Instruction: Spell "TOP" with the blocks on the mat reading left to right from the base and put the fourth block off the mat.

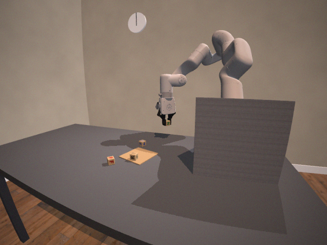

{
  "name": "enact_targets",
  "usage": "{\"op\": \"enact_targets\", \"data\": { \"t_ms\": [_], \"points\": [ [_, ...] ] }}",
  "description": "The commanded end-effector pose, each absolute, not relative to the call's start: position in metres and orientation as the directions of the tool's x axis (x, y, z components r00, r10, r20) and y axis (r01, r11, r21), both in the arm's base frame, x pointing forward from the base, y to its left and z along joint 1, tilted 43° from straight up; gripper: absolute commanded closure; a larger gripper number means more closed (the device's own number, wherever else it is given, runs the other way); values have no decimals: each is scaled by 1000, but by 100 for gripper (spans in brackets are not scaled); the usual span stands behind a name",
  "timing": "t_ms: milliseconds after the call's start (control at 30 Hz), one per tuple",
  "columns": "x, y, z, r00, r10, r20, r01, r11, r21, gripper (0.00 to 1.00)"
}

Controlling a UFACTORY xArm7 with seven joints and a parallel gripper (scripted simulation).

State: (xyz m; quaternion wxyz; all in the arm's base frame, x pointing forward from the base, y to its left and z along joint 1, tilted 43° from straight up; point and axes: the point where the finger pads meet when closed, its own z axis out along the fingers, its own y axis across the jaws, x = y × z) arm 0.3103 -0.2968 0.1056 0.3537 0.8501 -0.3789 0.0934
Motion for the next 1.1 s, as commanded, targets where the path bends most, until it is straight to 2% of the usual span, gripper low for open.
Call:
{"op": "enact_targets", "data": {
  "t_ms": [0,400,733,1067],
  "points": [
    [312,-295,107,696,-576,429,-710,-464,529,73],
    [356,-257,89,513,-651,559,-853,-312,419,73],
    [396,-200,40,269,-706,655,-959,-133,250,73],
    [410,-148,-20,51,-729,683,-994,27,103,73]
  ]
}}
